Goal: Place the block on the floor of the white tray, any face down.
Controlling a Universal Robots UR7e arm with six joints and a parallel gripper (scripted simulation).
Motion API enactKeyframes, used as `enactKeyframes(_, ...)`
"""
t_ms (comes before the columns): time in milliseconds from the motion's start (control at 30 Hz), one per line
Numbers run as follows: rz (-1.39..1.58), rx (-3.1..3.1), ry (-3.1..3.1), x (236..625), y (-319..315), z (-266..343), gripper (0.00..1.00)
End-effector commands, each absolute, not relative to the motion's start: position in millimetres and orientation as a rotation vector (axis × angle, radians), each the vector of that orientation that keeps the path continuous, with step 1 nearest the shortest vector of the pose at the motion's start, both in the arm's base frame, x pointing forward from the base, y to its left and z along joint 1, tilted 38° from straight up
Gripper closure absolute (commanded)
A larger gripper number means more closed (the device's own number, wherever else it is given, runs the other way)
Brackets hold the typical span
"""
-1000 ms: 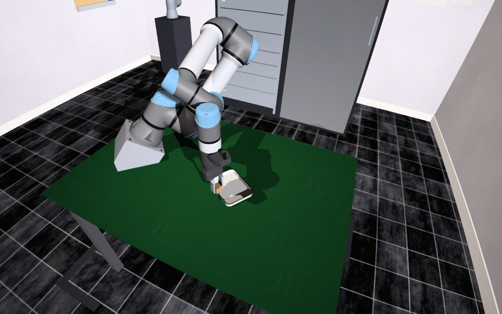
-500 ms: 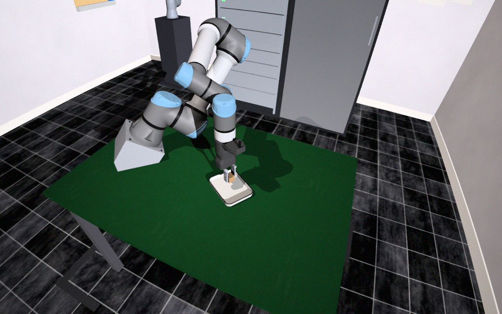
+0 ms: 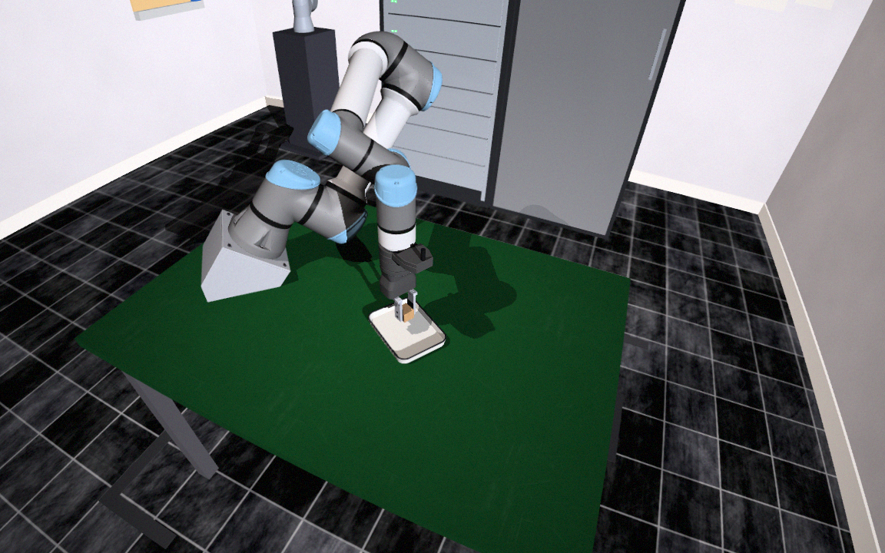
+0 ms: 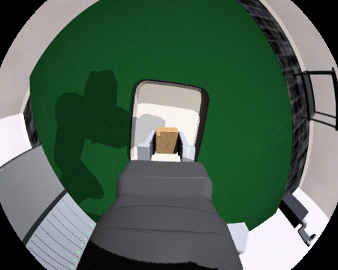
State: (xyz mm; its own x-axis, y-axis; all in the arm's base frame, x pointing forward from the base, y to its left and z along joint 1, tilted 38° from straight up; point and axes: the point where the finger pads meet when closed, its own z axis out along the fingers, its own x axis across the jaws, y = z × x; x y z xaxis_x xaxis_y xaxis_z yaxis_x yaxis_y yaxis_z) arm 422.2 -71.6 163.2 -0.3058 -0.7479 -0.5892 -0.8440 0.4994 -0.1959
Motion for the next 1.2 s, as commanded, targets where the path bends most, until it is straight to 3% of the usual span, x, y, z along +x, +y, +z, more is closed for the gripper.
enactKeyframes(0, 0.196, -1.300, 2.117, 424.1, -70.2, 160.6, 1.00)
enactKeyframes(1167, 0.196, -1.300, 2.117, 444.0, -52.7, 129.7, 1.00)
